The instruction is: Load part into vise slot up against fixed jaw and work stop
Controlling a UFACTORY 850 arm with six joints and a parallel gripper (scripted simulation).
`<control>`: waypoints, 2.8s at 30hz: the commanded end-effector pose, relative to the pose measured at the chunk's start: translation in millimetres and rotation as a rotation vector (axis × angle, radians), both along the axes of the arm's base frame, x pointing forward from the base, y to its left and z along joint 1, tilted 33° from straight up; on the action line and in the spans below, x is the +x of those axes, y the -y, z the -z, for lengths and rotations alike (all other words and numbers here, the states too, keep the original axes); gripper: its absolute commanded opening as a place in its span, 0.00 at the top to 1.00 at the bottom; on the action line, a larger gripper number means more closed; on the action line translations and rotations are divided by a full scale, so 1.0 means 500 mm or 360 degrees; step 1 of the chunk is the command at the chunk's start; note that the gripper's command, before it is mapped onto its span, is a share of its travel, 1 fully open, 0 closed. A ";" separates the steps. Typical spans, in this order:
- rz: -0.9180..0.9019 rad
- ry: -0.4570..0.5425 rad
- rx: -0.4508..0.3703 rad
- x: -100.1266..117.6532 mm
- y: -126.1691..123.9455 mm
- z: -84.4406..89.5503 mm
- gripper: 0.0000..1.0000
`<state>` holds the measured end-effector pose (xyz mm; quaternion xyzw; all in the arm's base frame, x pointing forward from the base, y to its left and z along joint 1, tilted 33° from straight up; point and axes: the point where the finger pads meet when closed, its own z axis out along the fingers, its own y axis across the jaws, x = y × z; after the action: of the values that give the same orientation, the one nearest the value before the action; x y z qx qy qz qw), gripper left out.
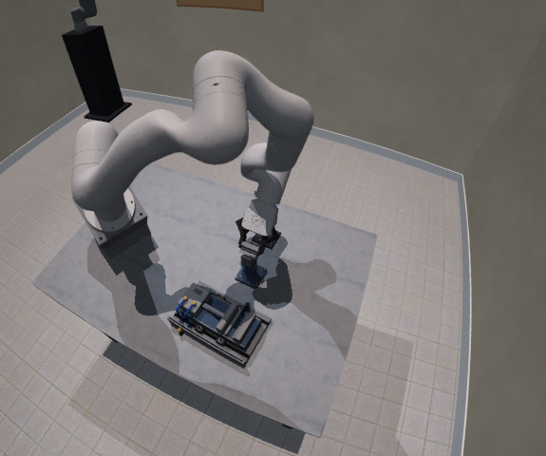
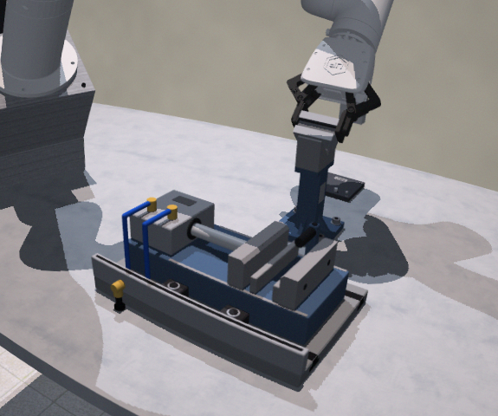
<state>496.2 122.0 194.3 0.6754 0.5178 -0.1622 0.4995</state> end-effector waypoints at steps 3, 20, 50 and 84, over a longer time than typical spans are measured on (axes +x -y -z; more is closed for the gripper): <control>0.0000 0.0002 0.0001 0.003 -0.001 0.002 1.00; 0.0000 0.0002 0.0001 0.006 -0.001 0.007 1.00; 0.0000 0.0002 0.0001 0.007 -0.001 0.009 1.00; 0.0000 0.0002 0.0001 0.007 -0.001 0.009 0.11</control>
<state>499.7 122.0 189.3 0.6754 0.5178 -0.1622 0.4995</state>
